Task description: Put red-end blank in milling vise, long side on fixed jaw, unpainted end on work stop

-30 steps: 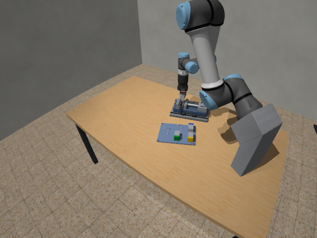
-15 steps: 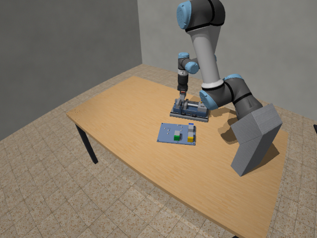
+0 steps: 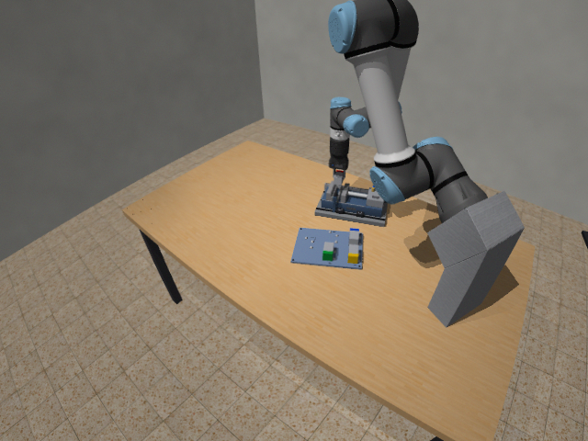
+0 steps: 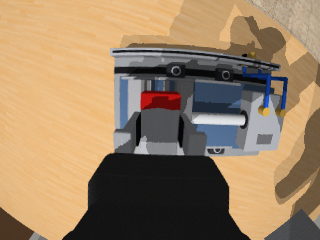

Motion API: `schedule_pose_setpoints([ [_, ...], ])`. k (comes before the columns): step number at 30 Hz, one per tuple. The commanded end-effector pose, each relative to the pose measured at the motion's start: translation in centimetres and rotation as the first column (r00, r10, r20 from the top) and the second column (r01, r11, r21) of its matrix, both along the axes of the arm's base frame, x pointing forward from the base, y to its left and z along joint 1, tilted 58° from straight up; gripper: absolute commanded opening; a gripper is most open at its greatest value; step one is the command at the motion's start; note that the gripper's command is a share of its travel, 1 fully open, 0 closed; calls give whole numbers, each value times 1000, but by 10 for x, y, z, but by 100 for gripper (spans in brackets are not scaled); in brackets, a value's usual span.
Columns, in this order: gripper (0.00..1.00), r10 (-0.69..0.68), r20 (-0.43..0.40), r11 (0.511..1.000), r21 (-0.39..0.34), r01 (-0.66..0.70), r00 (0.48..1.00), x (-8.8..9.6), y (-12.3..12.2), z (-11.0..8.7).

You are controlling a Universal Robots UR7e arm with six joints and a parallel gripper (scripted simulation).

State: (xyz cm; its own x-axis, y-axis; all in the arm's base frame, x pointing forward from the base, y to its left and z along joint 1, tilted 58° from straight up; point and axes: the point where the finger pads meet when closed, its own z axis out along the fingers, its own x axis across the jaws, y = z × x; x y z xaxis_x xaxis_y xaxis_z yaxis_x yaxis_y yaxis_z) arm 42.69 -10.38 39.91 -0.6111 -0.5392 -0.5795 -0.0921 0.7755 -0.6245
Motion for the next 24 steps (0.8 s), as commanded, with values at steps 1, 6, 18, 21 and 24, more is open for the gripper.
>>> schedule_pose_setpoints([
  [1, 0, 0, 1, 1000, -1, 0, 1000, 0, 1, 0],
  [6, 0, 0, 1, 1000, -1, 0, 1000, 0, 1, 0],
  [18, 0, 0, 1, 1000, -1, 0, 1000, 9, -2, -7],
  [21, 0, 0, 1, 1000, -1, 0, 1000, 23, -7, -17],
  [24, 0, 0, 1, 1000, -1, 0, 1000, 23, -7, -17],
])
